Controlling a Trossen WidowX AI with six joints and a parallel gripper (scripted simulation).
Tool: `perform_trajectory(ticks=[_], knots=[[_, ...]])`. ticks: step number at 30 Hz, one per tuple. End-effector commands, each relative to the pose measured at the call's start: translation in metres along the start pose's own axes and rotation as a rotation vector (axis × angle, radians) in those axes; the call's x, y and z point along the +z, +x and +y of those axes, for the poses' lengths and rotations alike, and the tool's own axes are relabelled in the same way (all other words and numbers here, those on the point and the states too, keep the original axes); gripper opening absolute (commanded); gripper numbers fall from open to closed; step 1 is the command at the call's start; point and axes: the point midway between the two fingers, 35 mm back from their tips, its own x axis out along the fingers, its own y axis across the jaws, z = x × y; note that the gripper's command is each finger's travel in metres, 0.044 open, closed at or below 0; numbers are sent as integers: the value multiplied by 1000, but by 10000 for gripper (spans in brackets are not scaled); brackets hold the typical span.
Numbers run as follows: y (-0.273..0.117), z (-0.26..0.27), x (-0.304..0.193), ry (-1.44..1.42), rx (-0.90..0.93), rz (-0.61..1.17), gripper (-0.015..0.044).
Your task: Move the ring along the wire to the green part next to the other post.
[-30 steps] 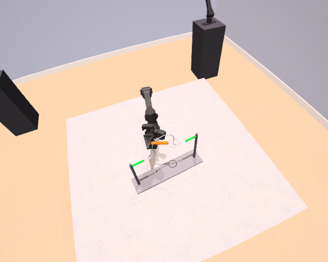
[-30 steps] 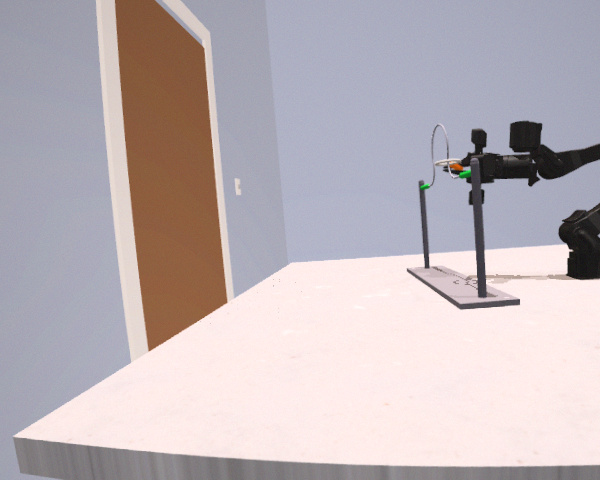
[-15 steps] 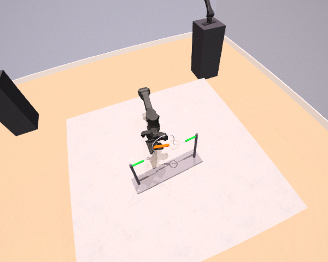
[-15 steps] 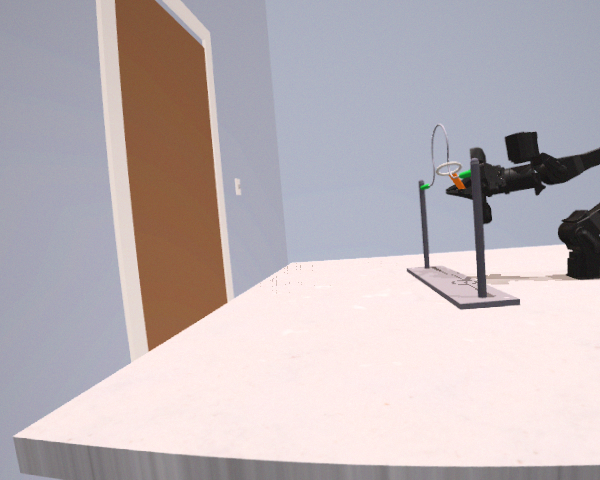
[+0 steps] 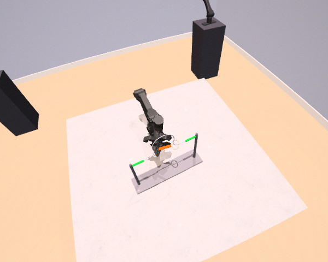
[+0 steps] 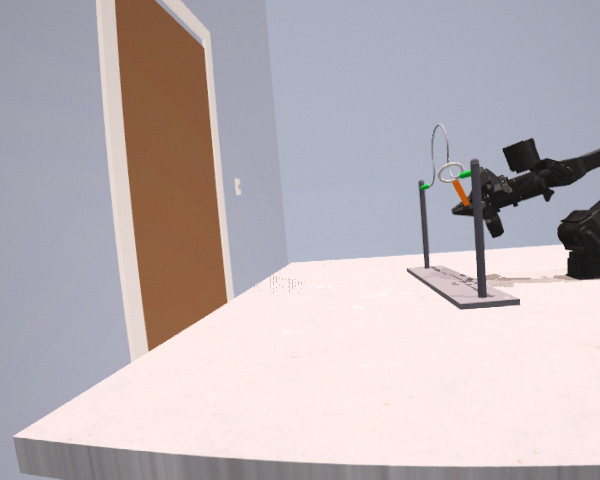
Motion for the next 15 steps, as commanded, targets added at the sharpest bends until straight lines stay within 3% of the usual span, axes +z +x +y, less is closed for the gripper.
perform_trajectory(ticks=[1, 15], knots=[[0, 13, 0, 73, 41, 4, -150], [-4, 67, 12, 379, 204, -34, -150]])
